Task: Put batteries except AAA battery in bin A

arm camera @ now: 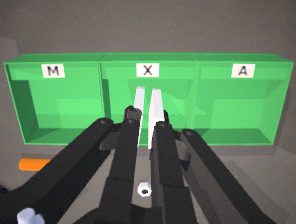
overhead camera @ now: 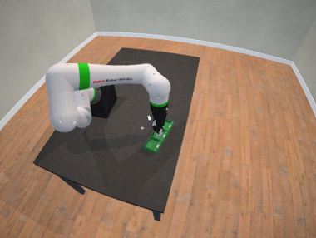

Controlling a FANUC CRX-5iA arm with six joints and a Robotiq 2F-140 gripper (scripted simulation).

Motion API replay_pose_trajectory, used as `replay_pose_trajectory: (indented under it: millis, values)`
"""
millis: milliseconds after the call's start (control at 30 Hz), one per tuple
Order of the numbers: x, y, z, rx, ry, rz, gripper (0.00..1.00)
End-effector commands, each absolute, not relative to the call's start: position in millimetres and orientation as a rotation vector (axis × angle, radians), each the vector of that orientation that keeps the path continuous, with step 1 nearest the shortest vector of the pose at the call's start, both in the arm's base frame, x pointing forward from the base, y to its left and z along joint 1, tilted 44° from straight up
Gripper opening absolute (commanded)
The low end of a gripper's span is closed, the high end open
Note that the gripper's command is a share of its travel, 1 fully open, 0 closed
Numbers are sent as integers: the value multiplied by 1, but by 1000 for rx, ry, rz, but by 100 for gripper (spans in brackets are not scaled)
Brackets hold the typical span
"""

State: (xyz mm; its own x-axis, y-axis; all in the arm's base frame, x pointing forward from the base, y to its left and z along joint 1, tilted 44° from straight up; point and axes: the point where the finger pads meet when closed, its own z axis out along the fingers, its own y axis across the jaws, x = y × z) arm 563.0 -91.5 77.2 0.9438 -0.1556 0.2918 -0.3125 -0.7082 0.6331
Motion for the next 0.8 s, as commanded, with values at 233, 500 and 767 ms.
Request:
replay_pose_trajectory:
  millis: [233, 500, 767]
  values:
    - [563, -91, 77, 2366, -328, 281, 5]
    - [563, -88, 81, 2366, -328, 281, 5]
    - [561, -80, 89, 2366, -328, 281, 5]
